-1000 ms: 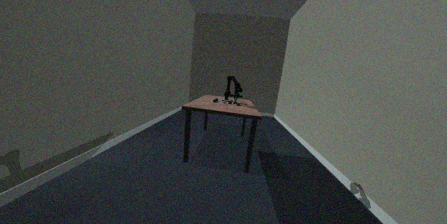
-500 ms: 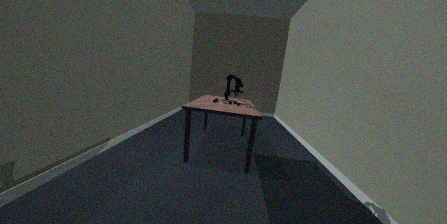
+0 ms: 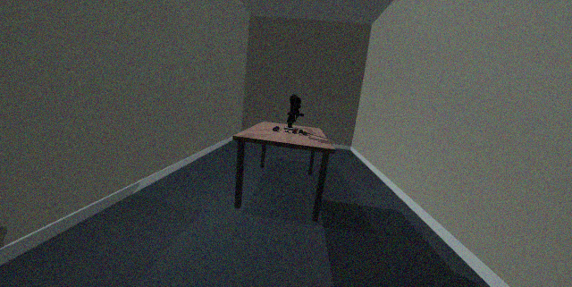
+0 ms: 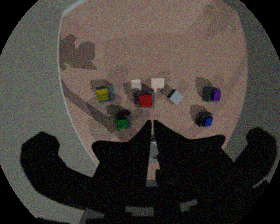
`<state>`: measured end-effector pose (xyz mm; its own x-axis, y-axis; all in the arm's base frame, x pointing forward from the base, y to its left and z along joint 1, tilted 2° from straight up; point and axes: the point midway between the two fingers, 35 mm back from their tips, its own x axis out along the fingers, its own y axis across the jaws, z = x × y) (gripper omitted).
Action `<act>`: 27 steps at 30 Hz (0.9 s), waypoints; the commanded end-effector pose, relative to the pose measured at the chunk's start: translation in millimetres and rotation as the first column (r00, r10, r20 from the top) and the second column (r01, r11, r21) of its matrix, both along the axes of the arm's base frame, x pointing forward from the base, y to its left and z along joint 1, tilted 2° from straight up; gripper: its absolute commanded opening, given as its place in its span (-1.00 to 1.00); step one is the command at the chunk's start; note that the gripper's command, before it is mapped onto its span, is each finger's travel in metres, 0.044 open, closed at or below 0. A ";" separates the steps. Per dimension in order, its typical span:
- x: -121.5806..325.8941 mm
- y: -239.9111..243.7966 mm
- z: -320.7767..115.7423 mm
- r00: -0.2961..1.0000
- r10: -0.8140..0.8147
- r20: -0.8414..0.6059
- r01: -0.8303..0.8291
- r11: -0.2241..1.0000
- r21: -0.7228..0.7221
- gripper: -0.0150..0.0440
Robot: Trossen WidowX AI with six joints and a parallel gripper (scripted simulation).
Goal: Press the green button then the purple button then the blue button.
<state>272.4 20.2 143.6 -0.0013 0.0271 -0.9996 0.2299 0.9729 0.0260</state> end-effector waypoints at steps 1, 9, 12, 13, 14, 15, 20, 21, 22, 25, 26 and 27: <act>10.4 -41.4 1.2 1.000 0.008 0.003 -0.008 1.000 -0.011 -0.42; 8.6 -140.7 1.1 1.000 0.030 0.001 -0.030 0.999 -0.034 -0.42; -1.2 -178.5 0.6 0.999 0.038 -0.003 -0.038 0.998 -0.041 -0.42; -5.6 -191.0 0.4 0.999 0.040 -0.005 -0.040 0.998 -0.043 -0.42; -10.6 -203.4 0.1 0.999 0.043 -0.007 -0.043 0.998 -0.045 -0.42; -15.1 -213.4 -0.1 0.999 0.045 -0.009 -0.046 0.998 -0.047 -0.42; -18.8 -221.5 -2.3 0.999 0.047 -0.010 -0.047 0.998 -0.048 -0.42; -18.4 -222.0 -8.2 0.999 0.047 -0.010 -0.047 0.998 -0.048 -0.42; -18.0 -222.7 -18.2 0.999 0.047 -0.010 -0.047 0.998 -0.048 -0.42; -18.9 -223.0 -54.1 0.999 0.047 -0.010 -0.047 0.998 -0.048 -0.42; -19.5 -222.7 -60.0 0.999 0.047 -0.010 -0.047 0.998 -0.048 -0.42; -19.7 -222.6 -61.9 0.999 0.047 -0.010 -0.047 0.998 -0.048 -0.42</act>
